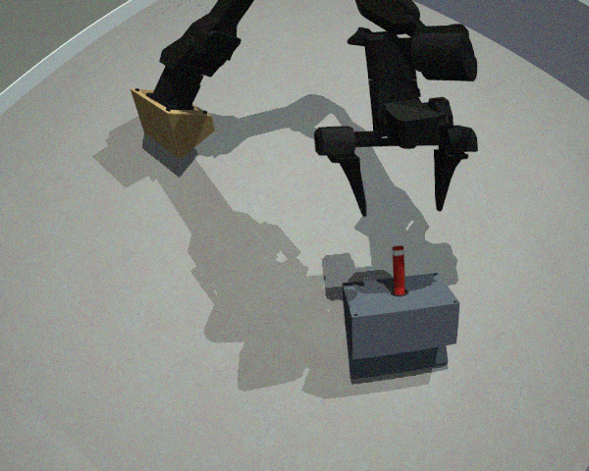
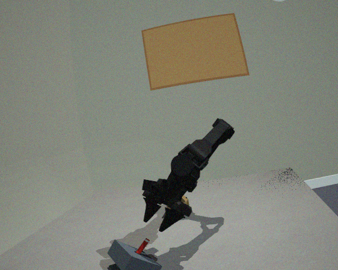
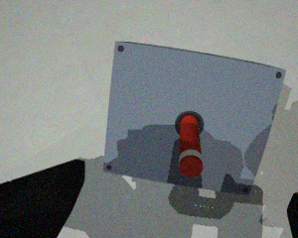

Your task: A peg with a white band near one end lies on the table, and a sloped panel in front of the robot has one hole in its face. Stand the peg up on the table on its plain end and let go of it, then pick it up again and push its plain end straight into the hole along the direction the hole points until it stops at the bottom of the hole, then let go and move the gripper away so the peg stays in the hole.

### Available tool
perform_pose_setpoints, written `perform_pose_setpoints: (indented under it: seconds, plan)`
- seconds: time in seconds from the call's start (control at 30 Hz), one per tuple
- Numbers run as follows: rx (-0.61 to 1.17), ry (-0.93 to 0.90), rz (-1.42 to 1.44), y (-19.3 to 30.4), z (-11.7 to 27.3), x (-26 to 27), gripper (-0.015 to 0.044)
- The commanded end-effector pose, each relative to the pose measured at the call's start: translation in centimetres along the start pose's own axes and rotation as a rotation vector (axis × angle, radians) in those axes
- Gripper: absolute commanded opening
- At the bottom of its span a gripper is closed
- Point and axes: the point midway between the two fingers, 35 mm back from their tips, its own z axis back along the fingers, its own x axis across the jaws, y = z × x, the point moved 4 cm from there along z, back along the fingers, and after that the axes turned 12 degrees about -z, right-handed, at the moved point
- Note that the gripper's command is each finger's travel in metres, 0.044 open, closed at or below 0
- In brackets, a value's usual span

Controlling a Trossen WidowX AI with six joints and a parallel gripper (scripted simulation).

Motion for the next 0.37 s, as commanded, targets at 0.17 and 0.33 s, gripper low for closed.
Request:
perform_pose_setpoints:
  seconds: [0.17, 0.33]
  plan:
    - [0.0, -0.004, 0.003, 0.0, 1.2, 0.0, 0.044]
    - [0.0, -0.004, 0.003, 0.0, 2.0, 0.0, 0.044]
